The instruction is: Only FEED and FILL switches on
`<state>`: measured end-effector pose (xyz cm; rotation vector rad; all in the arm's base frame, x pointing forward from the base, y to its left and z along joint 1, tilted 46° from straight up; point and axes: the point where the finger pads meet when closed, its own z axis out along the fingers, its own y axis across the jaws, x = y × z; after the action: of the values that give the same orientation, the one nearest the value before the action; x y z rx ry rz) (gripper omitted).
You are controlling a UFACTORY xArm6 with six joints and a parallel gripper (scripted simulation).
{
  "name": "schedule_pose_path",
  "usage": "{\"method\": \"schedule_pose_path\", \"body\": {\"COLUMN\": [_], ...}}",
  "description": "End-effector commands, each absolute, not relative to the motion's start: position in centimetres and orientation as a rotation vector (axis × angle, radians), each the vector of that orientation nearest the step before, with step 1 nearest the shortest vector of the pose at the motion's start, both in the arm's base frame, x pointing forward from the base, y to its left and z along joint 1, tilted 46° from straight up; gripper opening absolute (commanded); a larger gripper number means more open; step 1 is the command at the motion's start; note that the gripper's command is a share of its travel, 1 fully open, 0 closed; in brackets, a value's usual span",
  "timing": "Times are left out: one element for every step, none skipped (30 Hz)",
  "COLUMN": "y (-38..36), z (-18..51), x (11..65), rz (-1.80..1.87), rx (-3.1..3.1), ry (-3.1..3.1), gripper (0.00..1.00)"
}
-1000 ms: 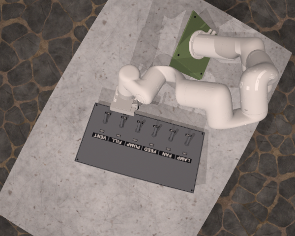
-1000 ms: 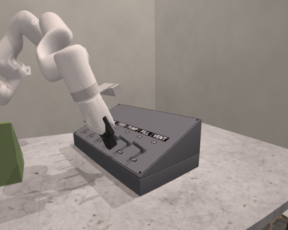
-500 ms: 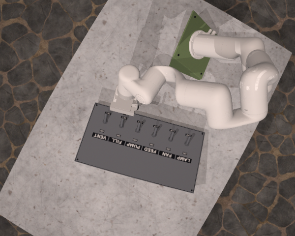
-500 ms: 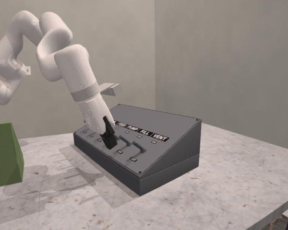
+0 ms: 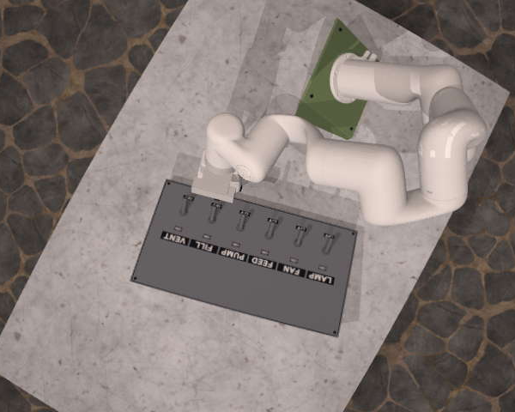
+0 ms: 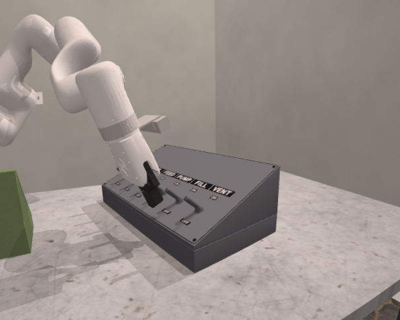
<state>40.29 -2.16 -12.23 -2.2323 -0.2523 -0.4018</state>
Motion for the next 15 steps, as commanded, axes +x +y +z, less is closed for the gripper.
{"method": "schedule_pose_path", "body": {"y": [-2.30,-2.30,-2.30,-2.30,-2.30,-2.30,-2.30,-2.30,-2.30,-2.30,-2.29,-2.29,-2.29,-2.29,-2.29], "z": [-12.16,-12.16,-12.16,-12.16,-12.16,-12.15,-12.15,-12.15,-12.15,-12.14,-12.14,-12.13,-12.12,-12.11,-12.10], "x": [40.44,40.44,40.44,40.44,40.44,40.45,40.45,40.46,40.47,40.48,40.49,40.51,40.53,40.55,40.58], "rz": [-0.406,-0.406,-0.406,-0.406,-0.406,-0.406,-0.406,-0.406,-0.406,-0.406,-0.406,-0.406,-0.406,-0.406,-0.406], "rx": [-2.234,-2.234,-2.234,-2.234,-2.234,-2.234,-2.234,-2.234,-2.234,-2.234,-2.234,-2.234,-2.234,-2.234,-2.234], "ry": [-0.253,-0.253,-0.253,-0.253,-0.253,-0.253,-0.253,-0.253,-0.253,-0.253,-0.253,-0.253,-0.253,-0.253,-0.253], "gripper": [0.00,0.00,0.00,0.00,0.00,0.00,0.00,0.00,0.00,0.00,0.00,0.00,0.00,0.00,0.00]}}
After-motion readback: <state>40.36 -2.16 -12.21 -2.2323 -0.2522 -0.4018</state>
